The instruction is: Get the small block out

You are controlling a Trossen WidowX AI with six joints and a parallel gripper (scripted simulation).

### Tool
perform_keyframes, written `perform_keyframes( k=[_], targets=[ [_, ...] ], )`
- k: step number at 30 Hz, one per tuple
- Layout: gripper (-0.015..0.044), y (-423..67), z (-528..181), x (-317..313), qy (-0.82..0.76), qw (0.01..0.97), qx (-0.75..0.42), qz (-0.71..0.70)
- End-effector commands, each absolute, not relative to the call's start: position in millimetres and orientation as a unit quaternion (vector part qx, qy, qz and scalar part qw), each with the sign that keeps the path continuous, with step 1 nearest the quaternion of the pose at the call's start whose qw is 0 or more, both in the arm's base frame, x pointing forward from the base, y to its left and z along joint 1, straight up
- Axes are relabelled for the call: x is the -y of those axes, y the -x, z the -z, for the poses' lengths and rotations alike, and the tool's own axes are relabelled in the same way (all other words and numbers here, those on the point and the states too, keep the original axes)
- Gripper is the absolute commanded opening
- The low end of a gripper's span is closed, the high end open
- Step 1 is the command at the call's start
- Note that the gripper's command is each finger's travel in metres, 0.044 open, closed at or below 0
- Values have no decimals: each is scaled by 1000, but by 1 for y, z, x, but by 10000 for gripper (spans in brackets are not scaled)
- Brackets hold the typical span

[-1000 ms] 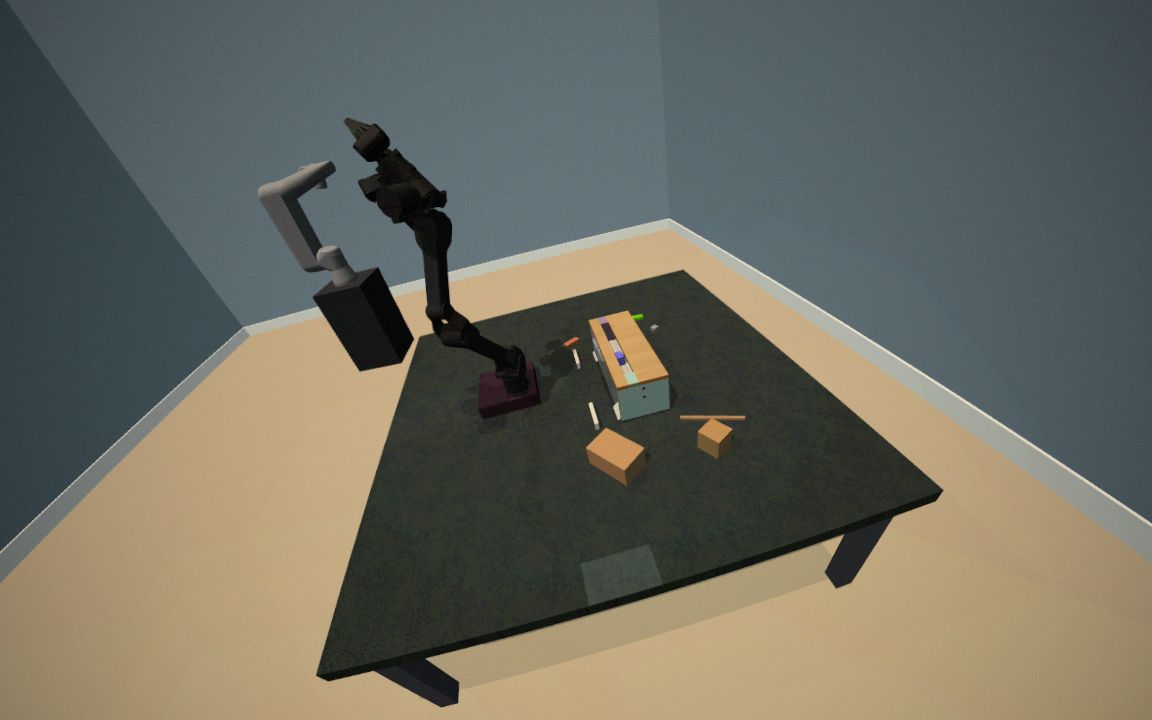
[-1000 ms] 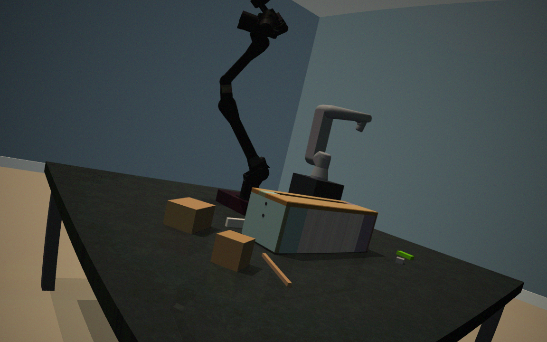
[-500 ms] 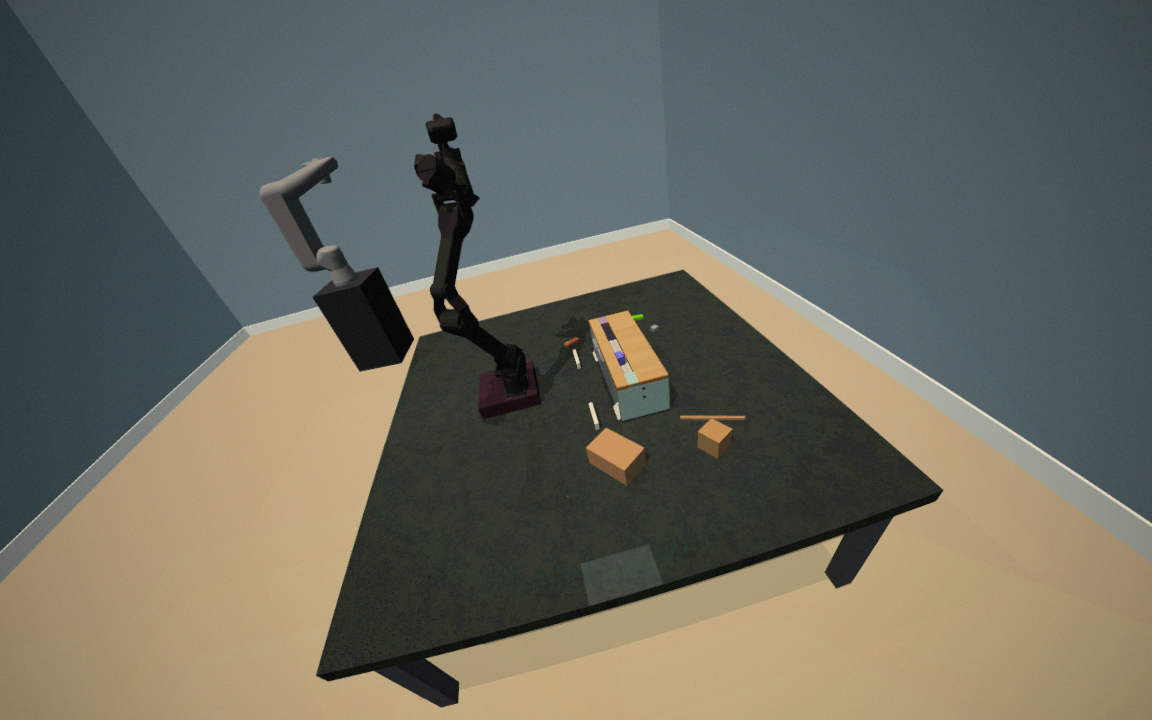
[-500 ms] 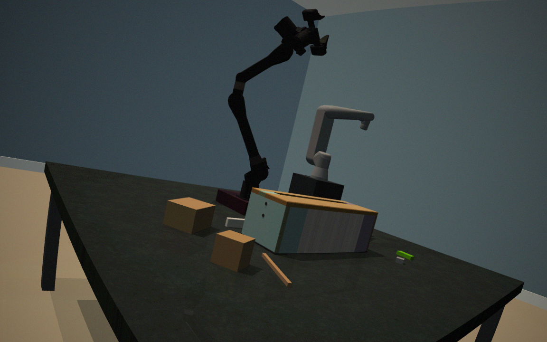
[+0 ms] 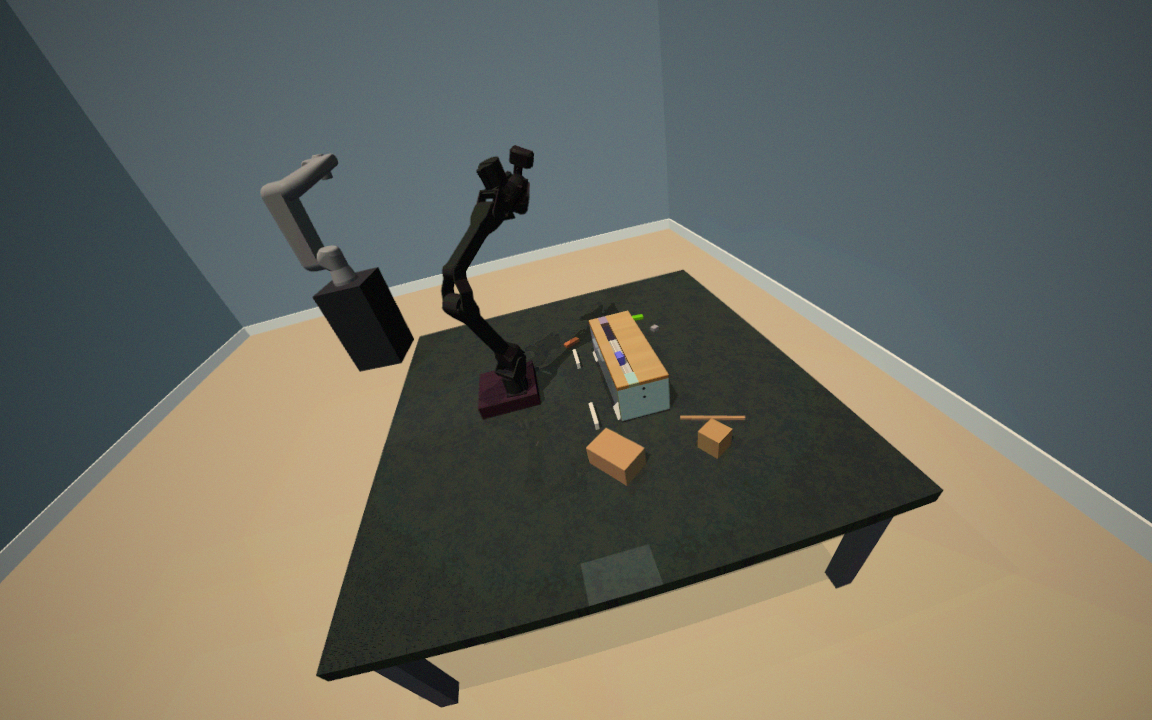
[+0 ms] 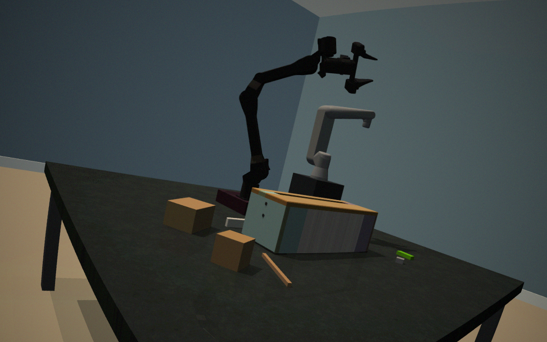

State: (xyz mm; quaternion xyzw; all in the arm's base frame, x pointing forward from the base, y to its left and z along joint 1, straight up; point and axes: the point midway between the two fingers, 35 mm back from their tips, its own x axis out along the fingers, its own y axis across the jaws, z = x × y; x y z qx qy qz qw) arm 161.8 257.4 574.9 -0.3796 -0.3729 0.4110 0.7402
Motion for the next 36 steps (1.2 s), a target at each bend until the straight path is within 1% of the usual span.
perform_keyframes(
  k=[1,9,13,17,23,29,31,36],
  targets=[
    [400,-213,-518,-264,433,760,260,-409],
    [400,-283,-404,-247,528,745,47,-404],
    [400,-306,-345,-223,567,717,-66,-400],
    [400,-318,-288,-190,597,672,-183,-398],
    [400,-314,-214,-129,621,575,-353,-401],
    [400,-285,-160,-61,612,437,-511,-416],
    [400,-277,-153,-48,606,404,-540,-422],
    [400,-276,-152,-46,605,400,-543,-422]
  ],
)
